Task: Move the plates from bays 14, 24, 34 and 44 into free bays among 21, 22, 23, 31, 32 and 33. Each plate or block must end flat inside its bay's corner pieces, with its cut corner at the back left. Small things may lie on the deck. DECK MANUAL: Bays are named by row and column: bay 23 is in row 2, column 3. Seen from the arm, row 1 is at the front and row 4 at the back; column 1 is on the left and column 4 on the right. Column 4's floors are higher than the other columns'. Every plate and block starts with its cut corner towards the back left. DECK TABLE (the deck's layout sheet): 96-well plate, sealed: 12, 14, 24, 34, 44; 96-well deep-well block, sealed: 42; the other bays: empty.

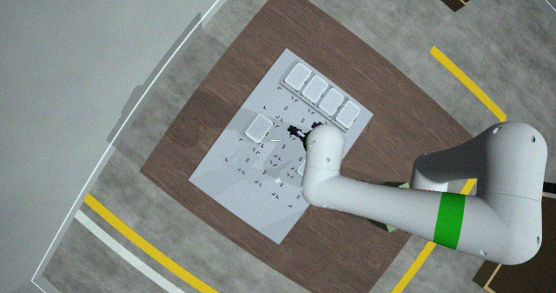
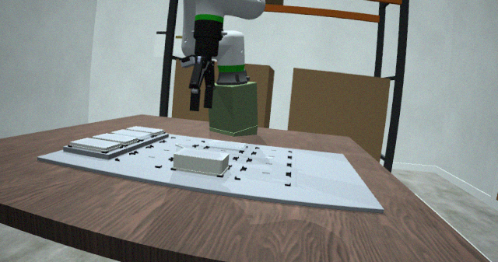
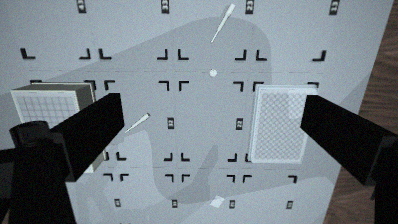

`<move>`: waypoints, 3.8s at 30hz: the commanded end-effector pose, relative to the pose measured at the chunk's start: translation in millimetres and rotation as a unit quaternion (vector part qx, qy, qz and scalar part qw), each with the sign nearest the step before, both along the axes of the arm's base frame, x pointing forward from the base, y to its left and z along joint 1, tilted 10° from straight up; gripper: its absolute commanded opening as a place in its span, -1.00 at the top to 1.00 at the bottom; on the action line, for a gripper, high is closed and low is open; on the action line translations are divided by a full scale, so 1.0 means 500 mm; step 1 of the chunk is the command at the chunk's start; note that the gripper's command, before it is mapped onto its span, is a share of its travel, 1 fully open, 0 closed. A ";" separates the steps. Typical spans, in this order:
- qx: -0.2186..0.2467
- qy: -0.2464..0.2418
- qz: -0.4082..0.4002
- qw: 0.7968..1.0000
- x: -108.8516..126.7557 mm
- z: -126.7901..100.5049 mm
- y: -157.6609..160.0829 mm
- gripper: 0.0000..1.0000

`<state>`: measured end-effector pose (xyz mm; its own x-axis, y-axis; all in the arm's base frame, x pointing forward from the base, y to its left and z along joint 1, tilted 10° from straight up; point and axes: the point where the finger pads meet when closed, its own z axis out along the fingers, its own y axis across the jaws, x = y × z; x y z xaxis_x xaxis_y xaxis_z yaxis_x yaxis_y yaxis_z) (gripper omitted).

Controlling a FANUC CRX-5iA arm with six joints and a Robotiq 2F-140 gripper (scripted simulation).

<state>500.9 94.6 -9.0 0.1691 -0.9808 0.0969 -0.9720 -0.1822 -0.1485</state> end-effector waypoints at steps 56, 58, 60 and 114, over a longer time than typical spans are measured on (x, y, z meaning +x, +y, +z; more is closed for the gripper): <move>0.000 -0.002 0.000 1.000 -0.249 -0.045 0.005 -1.00; 0.000 -0.002 0.000 1.000 -0.249 -0.045 0.005 -1.00; 0.000 -0.002 0.000 1.000 -0.249 -0.045 0.005 -1.00; 0.000 -0.002 0.000 1.000 -0.211 -0.012 -0.221 -1.00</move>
